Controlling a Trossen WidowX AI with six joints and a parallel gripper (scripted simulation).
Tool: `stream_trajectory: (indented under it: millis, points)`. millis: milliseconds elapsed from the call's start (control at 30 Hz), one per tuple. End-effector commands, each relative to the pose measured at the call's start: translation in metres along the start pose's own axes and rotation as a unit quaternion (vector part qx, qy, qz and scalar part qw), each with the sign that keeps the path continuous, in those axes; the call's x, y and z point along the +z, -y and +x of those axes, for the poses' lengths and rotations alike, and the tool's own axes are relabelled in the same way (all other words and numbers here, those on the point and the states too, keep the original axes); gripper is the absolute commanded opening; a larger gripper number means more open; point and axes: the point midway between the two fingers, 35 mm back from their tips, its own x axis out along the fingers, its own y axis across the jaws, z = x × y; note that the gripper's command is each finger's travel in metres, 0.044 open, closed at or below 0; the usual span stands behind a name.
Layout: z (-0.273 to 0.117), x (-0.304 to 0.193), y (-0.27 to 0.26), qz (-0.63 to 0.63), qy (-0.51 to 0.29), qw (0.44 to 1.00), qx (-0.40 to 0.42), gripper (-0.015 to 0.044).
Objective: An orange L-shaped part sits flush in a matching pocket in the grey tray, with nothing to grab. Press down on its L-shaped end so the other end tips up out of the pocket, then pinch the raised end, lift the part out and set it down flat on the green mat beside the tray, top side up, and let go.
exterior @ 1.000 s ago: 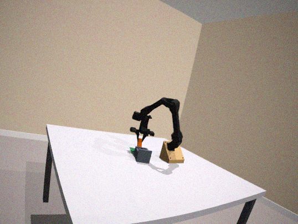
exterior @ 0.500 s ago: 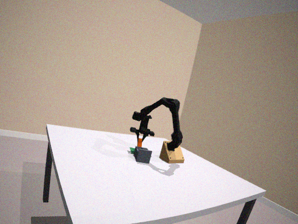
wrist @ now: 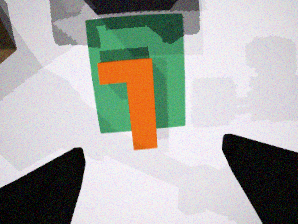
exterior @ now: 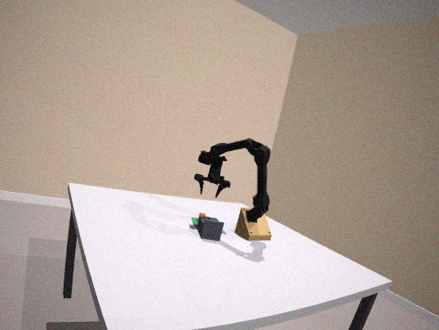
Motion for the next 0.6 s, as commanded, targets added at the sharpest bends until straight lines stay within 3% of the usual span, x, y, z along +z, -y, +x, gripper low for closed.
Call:
stream_trajectory:
  millis: [0, 567]
  points:
    - [-0.0157, 0.0014, -0.0021, -0.002, -0.001, 1.000, 0.004, 0.0400]
    - [-0.0114, -0.0003, 0.0003, 0.000, -0.003, 1.000, -0.006, 0.0400]
